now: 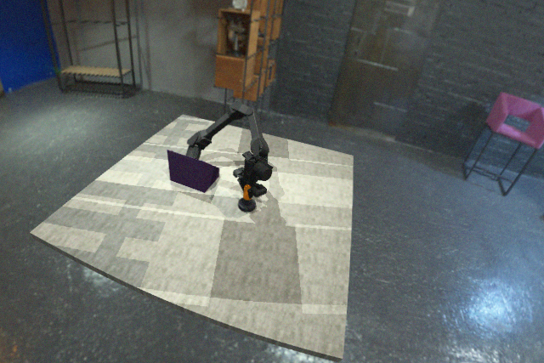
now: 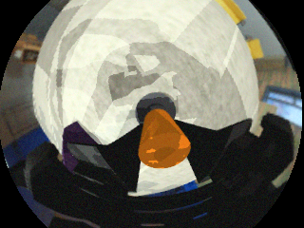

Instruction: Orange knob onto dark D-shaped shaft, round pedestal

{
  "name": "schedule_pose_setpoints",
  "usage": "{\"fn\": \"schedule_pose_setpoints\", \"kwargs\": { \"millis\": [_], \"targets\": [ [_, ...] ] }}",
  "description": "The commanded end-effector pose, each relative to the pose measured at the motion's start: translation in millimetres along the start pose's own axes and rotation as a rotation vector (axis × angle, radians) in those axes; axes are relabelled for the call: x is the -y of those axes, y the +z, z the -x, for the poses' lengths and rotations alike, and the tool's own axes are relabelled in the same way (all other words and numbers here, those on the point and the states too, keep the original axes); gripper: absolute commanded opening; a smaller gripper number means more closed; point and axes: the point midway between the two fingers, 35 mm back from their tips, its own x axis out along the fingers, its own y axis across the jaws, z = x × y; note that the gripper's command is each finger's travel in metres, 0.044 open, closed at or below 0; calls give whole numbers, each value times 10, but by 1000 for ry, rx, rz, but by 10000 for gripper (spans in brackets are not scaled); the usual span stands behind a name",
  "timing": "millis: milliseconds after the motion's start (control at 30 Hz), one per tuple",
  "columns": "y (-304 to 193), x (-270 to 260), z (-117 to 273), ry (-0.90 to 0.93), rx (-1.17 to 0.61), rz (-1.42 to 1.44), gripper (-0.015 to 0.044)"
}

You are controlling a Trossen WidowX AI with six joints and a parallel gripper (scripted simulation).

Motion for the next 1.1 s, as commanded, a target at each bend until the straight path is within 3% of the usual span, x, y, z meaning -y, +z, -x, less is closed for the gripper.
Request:
{"fn": "schedule_pose_setpoints", "kwargs": {
  "millis": [0,1067],
  "targets": [
    [-1,-8,-2,0,5,8,0],
    [10,-20,-90,0,5,24,0]
  ]
}}
